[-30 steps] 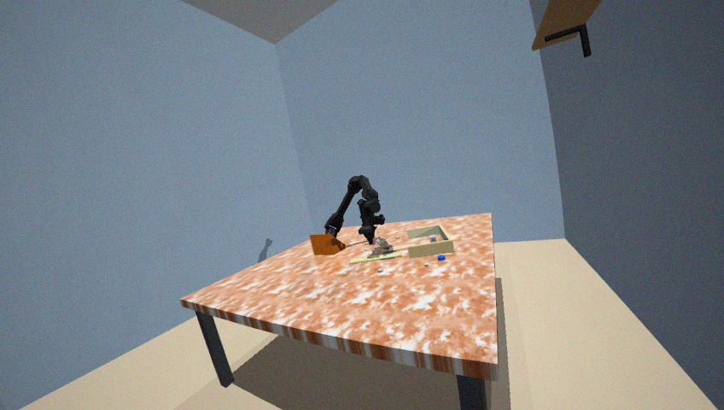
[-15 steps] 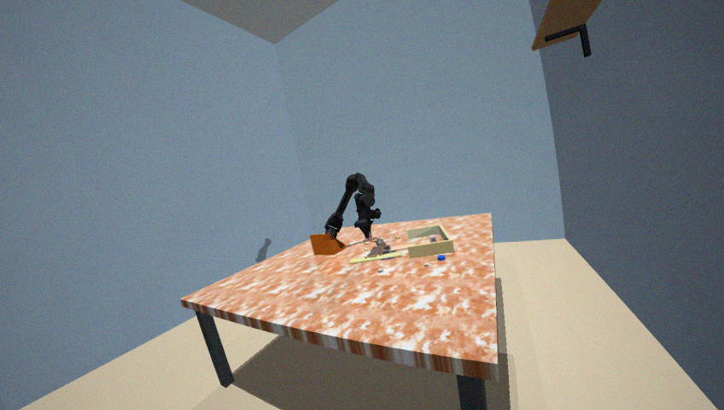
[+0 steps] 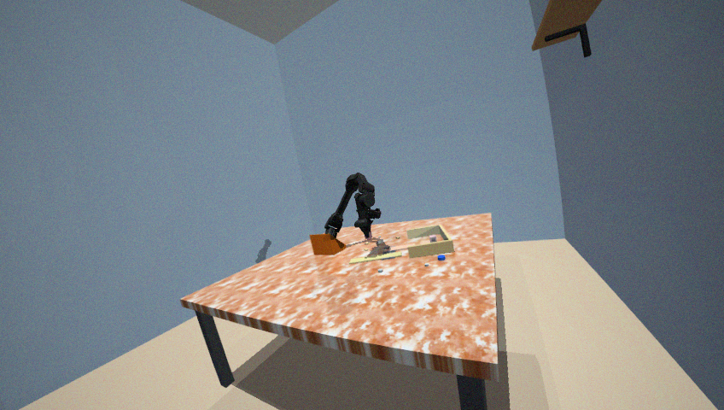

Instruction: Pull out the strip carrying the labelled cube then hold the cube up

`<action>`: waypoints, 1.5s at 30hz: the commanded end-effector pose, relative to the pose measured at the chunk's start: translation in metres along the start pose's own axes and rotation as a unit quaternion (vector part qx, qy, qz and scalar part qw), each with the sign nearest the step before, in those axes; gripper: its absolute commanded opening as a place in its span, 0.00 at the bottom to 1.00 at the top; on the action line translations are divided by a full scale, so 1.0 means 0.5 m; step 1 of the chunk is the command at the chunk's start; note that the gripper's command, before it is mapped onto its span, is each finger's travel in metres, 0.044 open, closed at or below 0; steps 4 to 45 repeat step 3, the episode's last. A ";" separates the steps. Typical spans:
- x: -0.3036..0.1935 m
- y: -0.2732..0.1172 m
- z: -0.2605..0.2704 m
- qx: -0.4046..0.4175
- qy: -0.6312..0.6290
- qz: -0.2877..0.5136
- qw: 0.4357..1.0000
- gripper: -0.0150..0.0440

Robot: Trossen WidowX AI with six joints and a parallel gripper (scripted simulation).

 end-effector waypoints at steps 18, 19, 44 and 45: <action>0.000 0.000 0.000 -0.001 -0.002 0.002 1.000 0.25; 0.000 0.000 0.000 -0.001 -0.002 0.002 1.000 0.25; 0.000 0.000 0.000 -0.001 -0.002 0.002 1.000 0.25; 0.000 0.000 0.000 -0.001 -0.002 0.002 1.000 0.25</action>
Point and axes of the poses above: the point midway between the two fingers, 35 mm back from their tips, its own y axis out along the fingers, its own z axis across the jaws, x = y × z, the point moved 8 cm from there along -y, back along the fingers, and after that the axes turned 3 degrees about -y, right-handed, at the moved point
